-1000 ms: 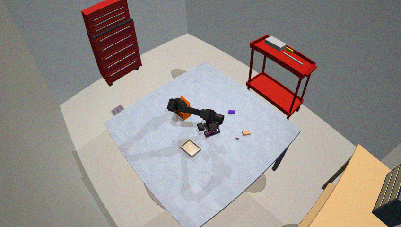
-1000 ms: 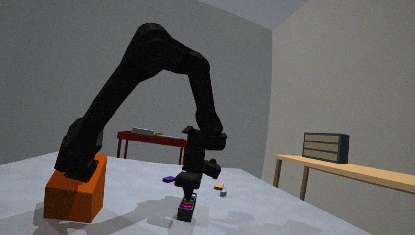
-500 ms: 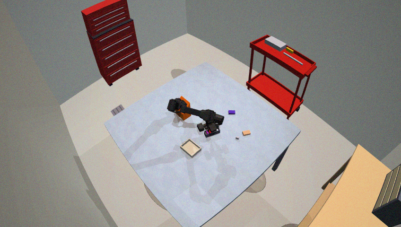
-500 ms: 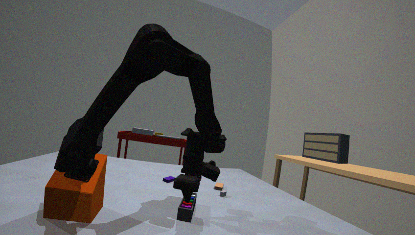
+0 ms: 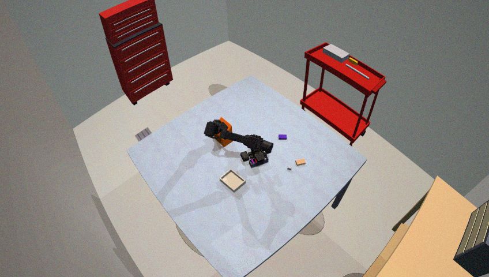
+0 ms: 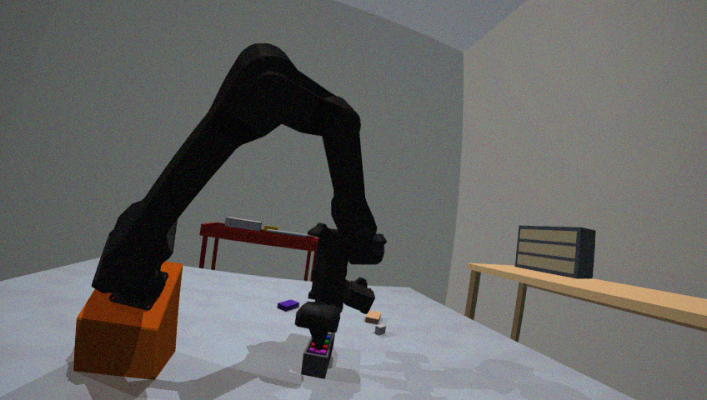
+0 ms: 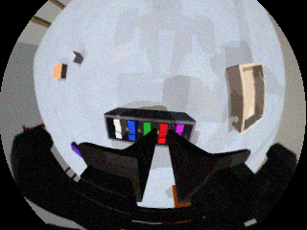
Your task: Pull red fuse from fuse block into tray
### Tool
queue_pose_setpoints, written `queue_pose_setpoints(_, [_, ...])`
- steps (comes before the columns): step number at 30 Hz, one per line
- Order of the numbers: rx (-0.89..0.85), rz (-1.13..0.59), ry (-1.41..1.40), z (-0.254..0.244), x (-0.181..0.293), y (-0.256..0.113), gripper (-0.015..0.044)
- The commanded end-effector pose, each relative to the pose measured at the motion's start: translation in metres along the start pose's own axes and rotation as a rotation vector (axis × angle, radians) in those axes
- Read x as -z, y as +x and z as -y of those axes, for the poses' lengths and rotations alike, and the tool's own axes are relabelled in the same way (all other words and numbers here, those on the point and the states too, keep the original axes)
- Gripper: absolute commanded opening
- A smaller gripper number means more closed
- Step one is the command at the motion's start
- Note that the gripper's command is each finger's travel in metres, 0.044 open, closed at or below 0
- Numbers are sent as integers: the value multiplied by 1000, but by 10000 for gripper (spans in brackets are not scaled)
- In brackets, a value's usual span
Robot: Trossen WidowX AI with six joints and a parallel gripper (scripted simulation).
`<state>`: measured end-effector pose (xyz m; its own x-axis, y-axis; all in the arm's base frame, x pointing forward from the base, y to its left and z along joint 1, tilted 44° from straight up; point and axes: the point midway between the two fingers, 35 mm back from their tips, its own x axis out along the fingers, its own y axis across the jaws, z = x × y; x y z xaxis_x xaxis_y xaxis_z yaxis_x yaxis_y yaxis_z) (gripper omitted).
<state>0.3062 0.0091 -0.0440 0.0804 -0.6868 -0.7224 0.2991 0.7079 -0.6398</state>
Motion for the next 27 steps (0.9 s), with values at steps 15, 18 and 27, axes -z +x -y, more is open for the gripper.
queue_pose_setpoints(15, [1,-1,-1,0,0,1,0])
queue_pose_setpoints(18, [1,-1,-1,0,0,1,0])
queue_pose_setpoints(27, [1,-1,-2,0,0,-4,0])
